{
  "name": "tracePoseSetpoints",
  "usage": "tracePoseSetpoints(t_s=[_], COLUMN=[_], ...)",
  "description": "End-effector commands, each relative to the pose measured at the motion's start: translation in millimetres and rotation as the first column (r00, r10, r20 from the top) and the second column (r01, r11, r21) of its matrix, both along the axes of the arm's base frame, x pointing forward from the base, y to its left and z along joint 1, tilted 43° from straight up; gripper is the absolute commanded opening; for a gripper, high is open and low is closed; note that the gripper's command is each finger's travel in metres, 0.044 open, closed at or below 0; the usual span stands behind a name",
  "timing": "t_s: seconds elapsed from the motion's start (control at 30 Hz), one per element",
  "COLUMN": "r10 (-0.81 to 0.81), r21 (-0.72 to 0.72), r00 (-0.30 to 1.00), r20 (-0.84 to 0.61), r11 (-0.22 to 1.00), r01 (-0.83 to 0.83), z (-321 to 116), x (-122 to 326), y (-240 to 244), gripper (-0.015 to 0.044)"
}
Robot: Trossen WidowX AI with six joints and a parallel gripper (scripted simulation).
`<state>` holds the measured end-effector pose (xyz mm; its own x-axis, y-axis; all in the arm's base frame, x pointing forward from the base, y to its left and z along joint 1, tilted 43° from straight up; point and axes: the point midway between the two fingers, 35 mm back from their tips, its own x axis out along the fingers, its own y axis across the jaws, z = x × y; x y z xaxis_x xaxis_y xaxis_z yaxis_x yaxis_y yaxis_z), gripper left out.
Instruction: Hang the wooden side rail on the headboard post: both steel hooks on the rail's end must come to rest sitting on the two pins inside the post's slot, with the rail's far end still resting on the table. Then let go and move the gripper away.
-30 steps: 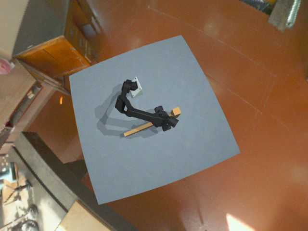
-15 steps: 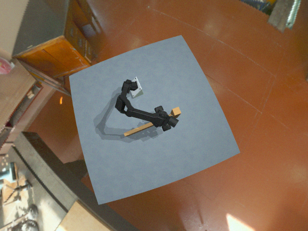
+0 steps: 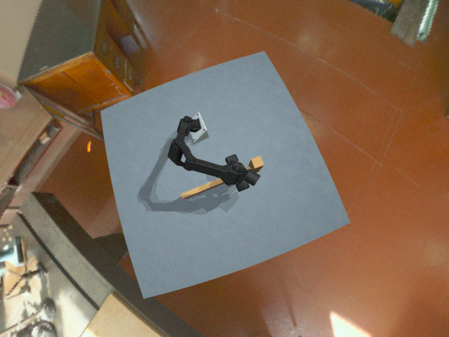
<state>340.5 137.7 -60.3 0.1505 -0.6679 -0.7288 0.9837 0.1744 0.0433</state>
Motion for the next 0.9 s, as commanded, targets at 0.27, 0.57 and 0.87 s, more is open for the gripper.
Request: tracePoseSetpoints(t_s=[0.27,0.57,0.87], r10=[0.006,0.006,0.006], r21=[0.008,0.008,0.008], r00=[1.000,1.000,1.000], r20=[-0.002,-0.002,-0.002], r11=[1.000,1.000,1.000], r01=[-0.006,-0.006,-0.006], z=[-2.2,-3.3,-4.4], x=[-0.3,-0.1,0.2], y=[1.7,0.7,-0.3], gripper=[0.0000,0.0000,0.0000])
